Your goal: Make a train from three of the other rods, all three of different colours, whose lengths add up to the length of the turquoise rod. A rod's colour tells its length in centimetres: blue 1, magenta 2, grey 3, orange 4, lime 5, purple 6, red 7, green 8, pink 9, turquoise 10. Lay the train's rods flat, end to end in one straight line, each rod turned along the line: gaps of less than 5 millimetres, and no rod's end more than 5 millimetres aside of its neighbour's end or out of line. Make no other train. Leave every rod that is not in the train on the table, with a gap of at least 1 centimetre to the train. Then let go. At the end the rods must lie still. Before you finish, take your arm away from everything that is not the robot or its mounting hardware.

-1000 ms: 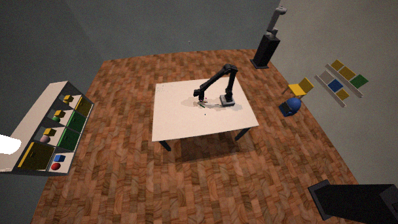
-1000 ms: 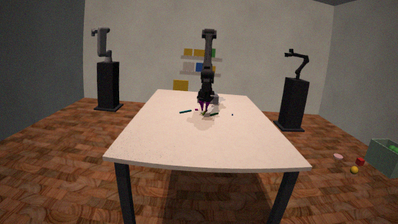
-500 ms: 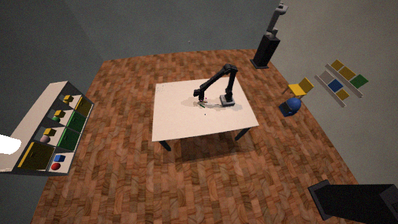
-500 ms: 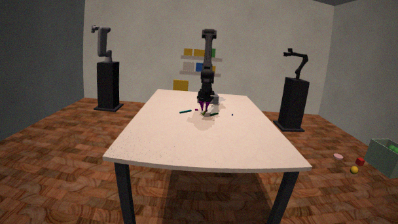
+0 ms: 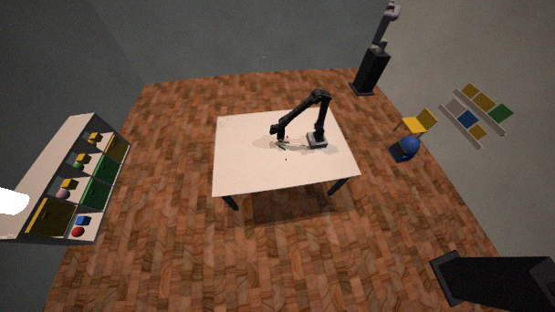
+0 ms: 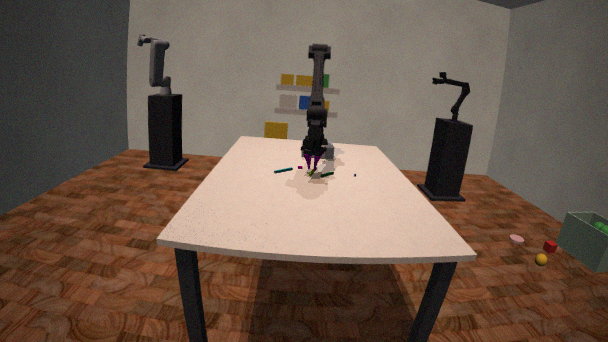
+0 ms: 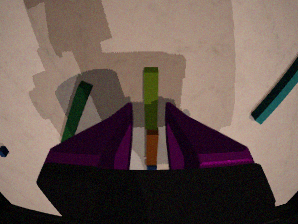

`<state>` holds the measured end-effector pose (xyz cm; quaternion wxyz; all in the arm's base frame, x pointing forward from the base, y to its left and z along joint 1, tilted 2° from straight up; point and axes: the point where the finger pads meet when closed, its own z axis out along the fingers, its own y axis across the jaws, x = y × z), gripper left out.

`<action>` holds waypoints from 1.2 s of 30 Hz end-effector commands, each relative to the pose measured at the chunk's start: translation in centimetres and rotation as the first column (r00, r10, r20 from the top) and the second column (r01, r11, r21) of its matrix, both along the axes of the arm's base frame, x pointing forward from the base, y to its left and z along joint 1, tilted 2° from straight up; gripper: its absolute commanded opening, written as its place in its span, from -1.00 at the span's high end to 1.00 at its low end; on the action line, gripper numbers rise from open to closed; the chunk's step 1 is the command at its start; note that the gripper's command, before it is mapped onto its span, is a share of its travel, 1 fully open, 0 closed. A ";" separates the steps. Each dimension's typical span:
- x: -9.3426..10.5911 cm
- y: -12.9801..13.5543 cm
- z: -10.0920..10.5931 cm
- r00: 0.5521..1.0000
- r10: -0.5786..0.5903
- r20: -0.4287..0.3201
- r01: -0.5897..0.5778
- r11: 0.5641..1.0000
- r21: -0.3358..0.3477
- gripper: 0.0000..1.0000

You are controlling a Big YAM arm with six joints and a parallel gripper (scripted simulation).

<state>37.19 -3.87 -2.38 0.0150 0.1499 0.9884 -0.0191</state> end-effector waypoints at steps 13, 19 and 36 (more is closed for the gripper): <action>-0.1 -0.5 -0.7 1.000 -0.002 -0.008 0.002 1.000 0.000 0.53; -0.1 -0.5 -0.7 1.000 -0.002 -0.008 0.002 1.000 0.000 0.53; -0.5 -0.4 -0.4 1.000 -0.002 0.003 0.002 1.000 -0.001 0.53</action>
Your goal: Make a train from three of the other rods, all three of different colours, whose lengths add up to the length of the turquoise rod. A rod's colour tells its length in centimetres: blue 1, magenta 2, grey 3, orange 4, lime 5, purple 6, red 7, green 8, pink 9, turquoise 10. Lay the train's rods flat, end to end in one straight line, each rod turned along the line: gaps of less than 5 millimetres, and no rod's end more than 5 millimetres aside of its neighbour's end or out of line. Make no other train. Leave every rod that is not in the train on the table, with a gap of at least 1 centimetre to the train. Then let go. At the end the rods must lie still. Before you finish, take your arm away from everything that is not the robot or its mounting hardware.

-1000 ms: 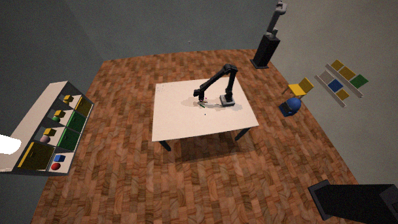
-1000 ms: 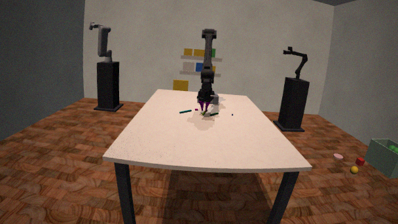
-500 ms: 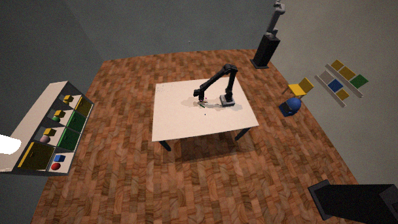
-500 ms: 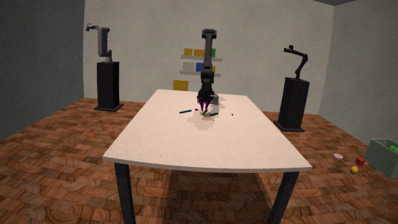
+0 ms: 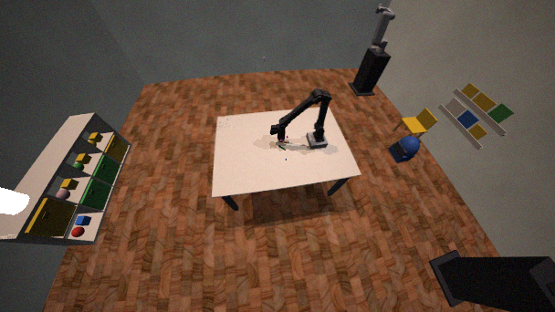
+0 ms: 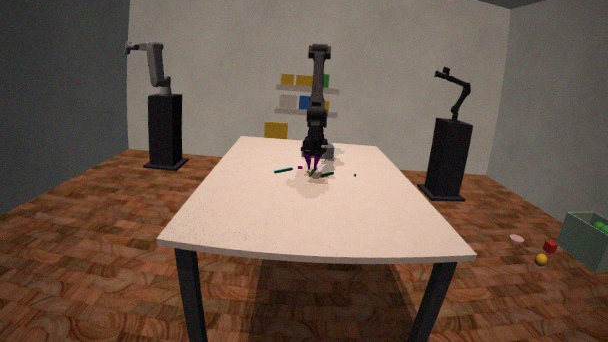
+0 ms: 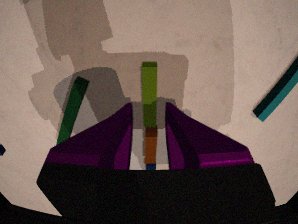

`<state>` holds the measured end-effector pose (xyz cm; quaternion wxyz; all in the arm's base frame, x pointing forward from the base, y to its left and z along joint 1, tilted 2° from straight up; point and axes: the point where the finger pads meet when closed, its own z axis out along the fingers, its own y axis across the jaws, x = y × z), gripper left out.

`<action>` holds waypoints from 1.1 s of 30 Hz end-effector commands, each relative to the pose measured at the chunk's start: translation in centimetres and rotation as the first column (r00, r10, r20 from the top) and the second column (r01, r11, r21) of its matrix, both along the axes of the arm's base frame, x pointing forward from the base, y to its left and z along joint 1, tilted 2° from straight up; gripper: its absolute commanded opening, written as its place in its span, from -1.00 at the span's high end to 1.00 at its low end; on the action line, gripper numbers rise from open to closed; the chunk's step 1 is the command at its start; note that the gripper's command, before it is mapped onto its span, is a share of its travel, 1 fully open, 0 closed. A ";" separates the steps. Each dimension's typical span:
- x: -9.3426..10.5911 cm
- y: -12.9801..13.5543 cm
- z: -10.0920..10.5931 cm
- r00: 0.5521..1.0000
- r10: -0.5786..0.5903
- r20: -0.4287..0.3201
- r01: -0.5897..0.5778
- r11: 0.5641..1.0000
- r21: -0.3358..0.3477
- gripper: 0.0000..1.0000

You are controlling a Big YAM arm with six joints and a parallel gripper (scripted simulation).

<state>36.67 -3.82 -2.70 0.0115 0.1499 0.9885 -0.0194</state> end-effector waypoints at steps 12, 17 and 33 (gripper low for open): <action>0.3 -0.5 0.7 1.000 -0.002 0.029 0.003 1.000 -0.004 0.53; 0.3 -0.5 0.7 1.000 -0.002 0.029 0.003 1.000 -0.004 0.53; 0.3 -0.5 0.7 1.000 -0.002 0.029 0.003 1.000 -0.004 0.53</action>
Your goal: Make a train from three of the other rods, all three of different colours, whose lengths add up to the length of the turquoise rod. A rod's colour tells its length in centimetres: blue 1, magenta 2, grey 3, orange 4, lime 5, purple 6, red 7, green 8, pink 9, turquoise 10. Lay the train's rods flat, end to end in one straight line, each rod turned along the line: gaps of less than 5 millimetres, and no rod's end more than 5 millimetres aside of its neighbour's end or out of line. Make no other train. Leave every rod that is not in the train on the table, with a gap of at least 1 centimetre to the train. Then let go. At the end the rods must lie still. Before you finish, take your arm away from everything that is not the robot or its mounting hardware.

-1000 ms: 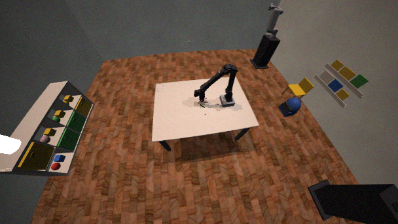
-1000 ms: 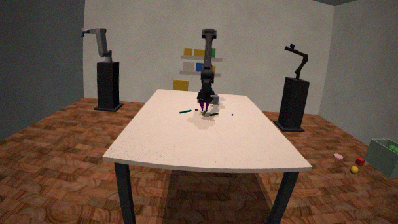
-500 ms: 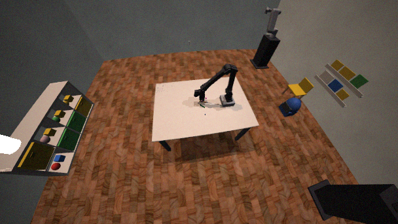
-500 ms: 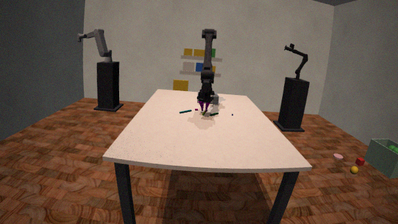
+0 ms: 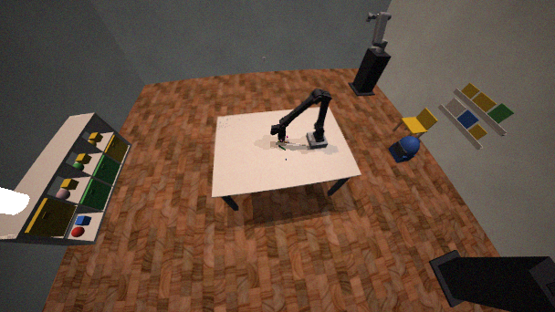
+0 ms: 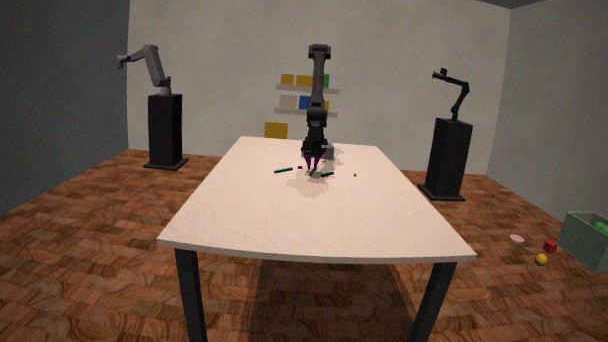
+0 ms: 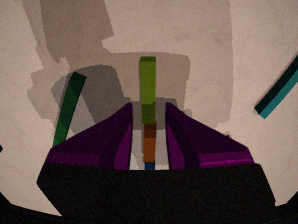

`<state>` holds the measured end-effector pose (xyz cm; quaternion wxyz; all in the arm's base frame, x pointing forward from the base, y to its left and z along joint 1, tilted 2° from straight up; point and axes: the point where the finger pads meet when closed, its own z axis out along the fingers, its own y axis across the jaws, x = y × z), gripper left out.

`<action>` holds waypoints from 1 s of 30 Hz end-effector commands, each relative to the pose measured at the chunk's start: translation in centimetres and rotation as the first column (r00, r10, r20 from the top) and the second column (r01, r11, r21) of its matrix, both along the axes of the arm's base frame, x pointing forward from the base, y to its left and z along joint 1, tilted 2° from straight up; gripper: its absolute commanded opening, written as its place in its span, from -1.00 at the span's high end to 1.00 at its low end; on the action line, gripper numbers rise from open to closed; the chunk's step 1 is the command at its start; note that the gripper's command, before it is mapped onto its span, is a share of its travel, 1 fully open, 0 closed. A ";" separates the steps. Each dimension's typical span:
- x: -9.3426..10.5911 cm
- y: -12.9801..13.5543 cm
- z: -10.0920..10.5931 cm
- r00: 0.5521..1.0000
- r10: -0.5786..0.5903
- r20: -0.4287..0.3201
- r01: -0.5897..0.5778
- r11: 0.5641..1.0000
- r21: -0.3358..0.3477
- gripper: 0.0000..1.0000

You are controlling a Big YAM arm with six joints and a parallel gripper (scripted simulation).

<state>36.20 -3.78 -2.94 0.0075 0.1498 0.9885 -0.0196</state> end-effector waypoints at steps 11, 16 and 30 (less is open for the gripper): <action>1.3 -0.6 1.0 0.999 -0.002 0.040 0.003 1.000 -0.005 0.53; 2.2 -0.7 1.2 0.999 -0.002 0.046 0.003 1.000 -0.005 0.53; 1.9 -0.6 0.7 1.000 -0.002 0.028 0.002 1.000 -0.004 0.53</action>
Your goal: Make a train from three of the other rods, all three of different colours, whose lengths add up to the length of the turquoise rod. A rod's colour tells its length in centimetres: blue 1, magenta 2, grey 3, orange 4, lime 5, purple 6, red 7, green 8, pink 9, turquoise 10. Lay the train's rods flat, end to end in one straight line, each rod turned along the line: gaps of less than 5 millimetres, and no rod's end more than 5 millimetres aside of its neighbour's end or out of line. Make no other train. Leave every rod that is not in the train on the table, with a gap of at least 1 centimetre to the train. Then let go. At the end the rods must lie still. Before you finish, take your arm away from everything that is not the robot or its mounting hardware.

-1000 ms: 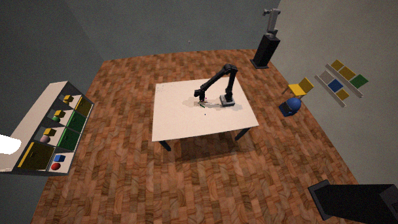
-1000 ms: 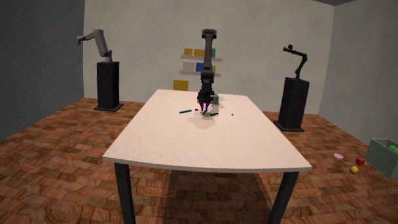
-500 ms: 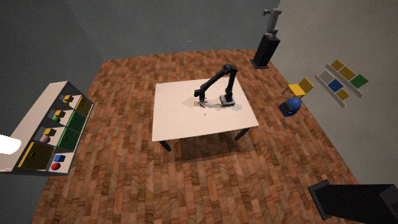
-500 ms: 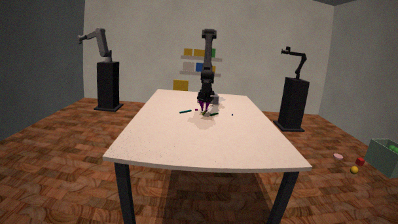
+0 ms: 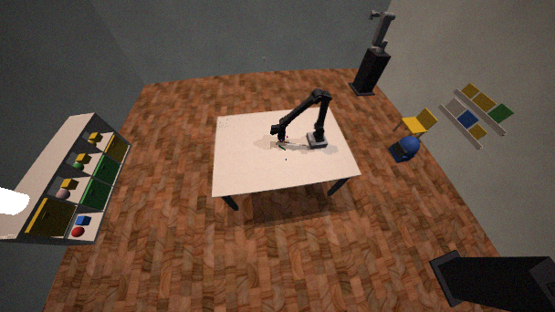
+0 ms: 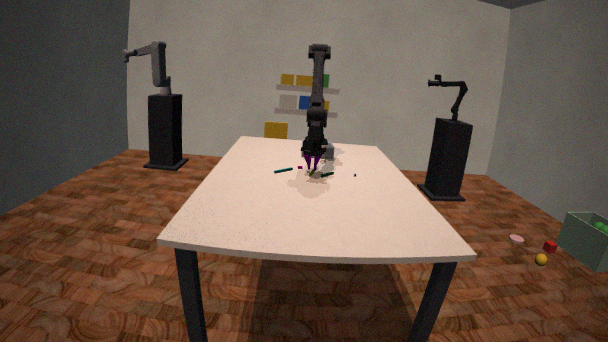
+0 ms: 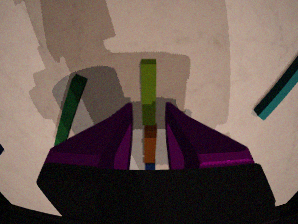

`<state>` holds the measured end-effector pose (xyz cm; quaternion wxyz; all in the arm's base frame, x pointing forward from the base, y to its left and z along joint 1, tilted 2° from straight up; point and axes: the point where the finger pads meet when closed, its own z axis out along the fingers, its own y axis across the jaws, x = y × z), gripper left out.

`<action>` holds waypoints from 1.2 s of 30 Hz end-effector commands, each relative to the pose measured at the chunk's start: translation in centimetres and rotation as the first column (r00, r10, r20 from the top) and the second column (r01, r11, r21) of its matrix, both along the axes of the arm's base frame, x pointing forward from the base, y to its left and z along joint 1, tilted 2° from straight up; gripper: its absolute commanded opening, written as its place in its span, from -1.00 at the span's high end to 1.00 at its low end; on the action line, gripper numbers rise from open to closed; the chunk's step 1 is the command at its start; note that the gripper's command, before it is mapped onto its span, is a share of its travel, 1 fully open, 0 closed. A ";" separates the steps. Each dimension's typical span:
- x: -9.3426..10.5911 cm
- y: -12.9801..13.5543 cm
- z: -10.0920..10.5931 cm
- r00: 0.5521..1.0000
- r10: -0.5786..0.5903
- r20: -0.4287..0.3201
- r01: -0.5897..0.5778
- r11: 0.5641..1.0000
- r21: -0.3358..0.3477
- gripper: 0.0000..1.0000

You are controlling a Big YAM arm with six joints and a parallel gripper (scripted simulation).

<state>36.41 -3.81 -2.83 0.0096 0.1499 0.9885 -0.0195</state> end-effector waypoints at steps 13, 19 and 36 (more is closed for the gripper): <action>1.6 -0.6 0.6 1.000 -0.002 0.023 0.002 1.000 -0.003 0.53; 1.6 -0.6 0.6 1.000 -0.002 0.023 0.002 1.000 -0.003 0.53; 1.9 -0.6 0.7 1.000 -0.002 0.028 0.002 1.000 -0.004 0.53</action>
